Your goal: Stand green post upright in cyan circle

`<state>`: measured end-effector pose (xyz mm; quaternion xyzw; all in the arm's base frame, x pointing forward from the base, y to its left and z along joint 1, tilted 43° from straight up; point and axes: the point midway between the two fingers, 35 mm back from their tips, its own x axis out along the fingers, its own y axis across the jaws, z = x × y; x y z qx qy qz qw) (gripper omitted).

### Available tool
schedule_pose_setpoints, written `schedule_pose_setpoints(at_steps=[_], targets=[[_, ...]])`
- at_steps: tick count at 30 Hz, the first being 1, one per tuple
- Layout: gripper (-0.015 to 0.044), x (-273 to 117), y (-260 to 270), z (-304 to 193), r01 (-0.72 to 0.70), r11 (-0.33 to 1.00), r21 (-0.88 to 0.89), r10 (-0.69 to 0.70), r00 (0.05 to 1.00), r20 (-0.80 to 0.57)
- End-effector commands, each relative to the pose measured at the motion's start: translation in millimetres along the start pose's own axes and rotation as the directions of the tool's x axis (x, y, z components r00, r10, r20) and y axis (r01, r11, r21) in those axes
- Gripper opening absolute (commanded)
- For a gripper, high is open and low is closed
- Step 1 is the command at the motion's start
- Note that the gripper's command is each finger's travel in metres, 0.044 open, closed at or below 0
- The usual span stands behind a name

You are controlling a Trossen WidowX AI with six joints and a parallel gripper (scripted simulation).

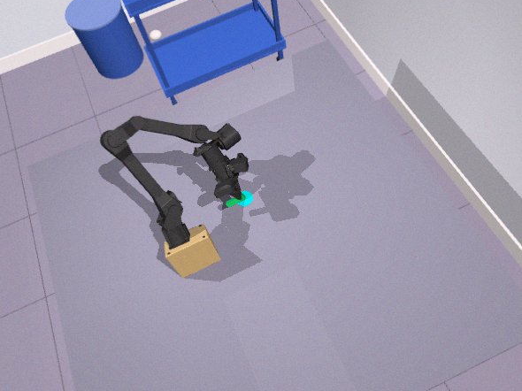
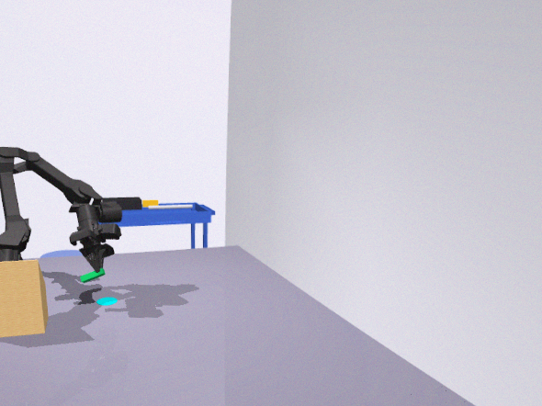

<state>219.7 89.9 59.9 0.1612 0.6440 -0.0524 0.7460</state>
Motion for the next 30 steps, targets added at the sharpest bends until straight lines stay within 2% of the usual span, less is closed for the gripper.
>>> schedule_pose_setpoints(at_steps=[1, 30], targets=[[0.0022, -0.4, 0.0, 1.0, 0.009, 1.000, 0.006, -0.009, 0.999, 0.033], [0.0022, 0.6, 1.5, 3.0, 0.051, 0.998, 0.036, -0.058, 0.975, 0.215]])
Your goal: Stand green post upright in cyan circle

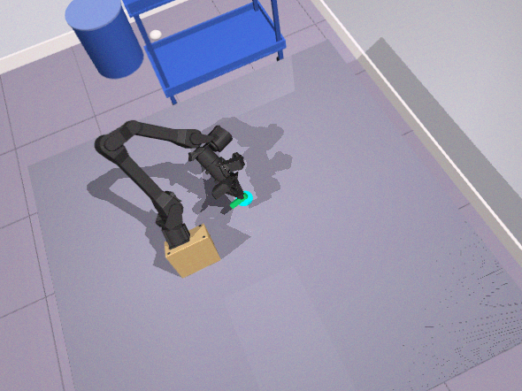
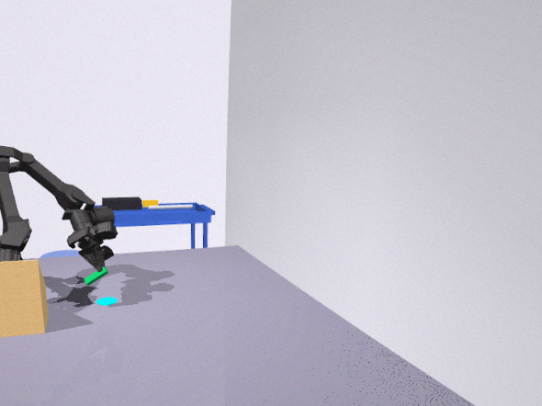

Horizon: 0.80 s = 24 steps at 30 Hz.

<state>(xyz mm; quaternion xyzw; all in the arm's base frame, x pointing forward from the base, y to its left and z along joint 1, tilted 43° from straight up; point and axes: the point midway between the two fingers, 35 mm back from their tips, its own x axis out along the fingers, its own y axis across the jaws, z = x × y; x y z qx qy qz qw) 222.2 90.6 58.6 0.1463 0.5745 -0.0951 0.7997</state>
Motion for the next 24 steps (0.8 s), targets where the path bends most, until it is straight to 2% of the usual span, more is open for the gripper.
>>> schedule_pose_setpoints(at_steps=[1, 24], targets=[[0.0022, -1.1, 0.4, 1.4, 0.001, 1.000, 0.010, -0.001, 0.999, 0.035], [0.0022, -4.1, 3.1, 3.7, -0.001, 0.999, 0.049, -0.008, 0.983, 0.186]])
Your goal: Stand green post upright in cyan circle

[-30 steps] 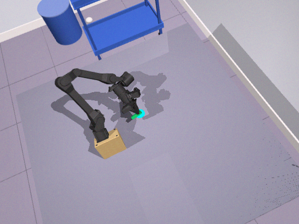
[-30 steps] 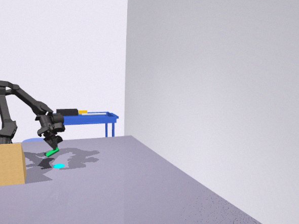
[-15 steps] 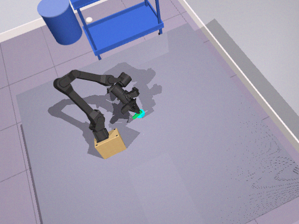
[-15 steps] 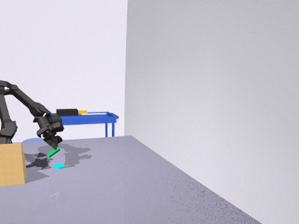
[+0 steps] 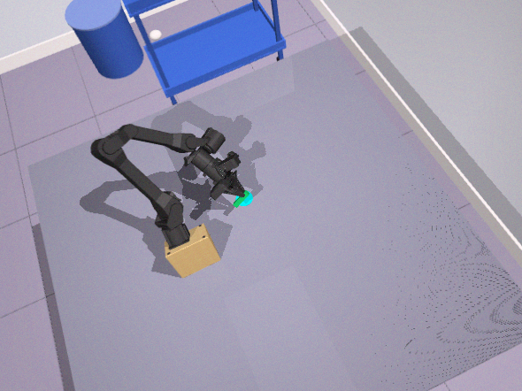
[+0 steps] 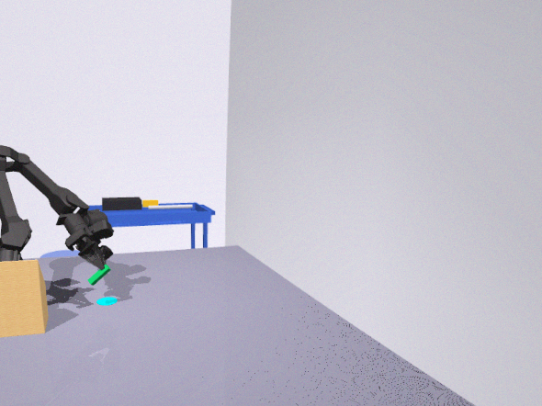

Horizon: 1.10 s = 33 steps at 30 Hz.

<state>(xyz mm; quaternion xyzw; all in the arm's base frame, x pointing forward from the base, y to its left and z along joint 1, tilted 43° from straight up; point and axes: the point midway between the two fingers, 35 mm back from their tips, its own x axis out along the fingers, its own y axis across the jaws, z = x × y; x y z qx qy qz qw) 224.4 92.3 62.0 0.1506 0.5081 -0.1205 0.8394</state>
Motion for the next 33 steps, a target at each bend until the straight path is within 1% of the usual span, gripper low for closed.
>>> schedule_pose_setpoints(at_steps=[1, 33], targets=[[0.0022, -1.6, 0.7, 1.6, -0.005, 1.000, 0.014, 0.005, 0.999, 0.035], [0.0022, -10.6, 5.4, 5.6, -0.058, 0.994, 0.092, 0.034, 0.970, 0.242]])
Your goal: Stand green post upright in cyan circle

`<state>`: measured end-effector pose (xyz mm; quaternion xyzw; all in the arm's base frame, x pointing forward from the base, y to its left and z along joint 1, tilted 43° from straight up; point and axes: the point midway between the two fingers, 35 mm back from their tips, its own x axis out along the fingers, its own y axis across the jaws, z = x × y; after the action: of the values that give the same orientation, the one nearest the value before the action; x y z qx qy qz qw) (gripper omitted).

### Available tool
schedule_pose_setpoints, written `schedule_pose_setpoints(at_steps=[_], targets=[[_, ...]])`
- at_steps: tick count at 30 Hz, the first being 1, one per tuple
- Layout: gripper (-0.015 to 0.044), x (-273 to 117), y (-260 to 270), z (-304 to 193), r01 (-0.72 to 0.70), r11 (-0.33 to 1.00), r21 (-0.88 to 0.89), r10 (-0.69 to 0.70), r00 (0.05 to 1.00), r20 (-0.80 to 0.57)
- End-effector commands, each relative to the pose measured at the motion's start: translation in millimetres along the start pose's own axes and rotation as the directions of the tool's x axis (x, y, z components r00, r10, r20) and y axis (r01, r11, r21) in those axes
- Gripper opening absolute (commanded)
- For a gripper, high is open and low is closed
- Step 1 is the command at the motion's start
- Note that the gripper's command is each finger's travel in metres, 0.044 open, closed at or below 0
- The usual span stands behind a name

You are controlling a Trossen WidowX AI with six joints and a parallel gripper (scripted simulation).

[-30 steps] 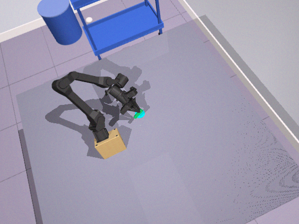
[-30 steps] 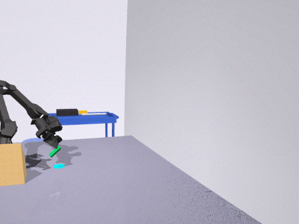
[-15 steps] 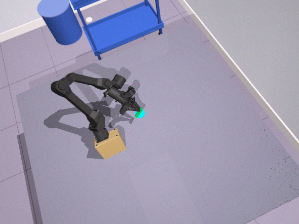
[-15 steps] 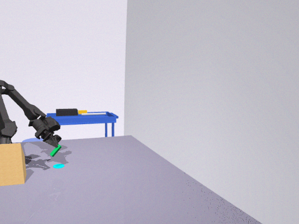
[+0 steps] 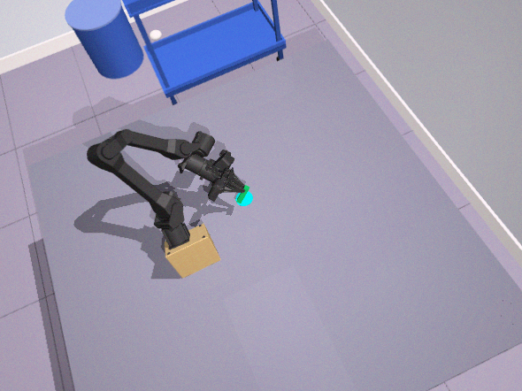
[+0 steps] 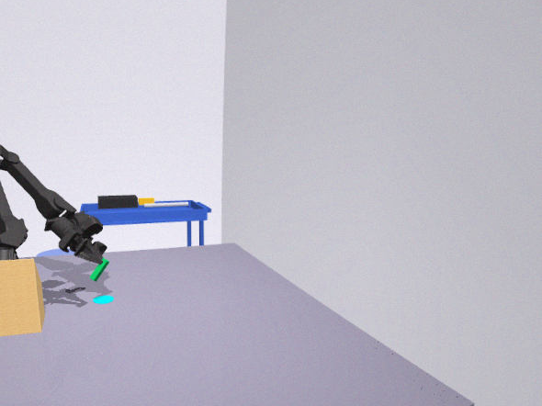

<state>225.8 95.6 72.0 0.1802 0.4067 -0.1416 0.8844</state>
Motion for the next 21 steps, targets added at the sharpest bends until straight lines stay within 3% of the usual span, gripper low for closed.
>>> schedule_pose_setpoints(at_steps=[1, 21], targets=[[0.0022, -2.1, 0.9, 1.9, -0.012, 1.000, 0.020, 0.011, 0.999, 0.033], [0.0022, -10.0, 4.0, 5.2, -0.066, 0.994, 0.088, 0.052, 0.986, 0.156]])
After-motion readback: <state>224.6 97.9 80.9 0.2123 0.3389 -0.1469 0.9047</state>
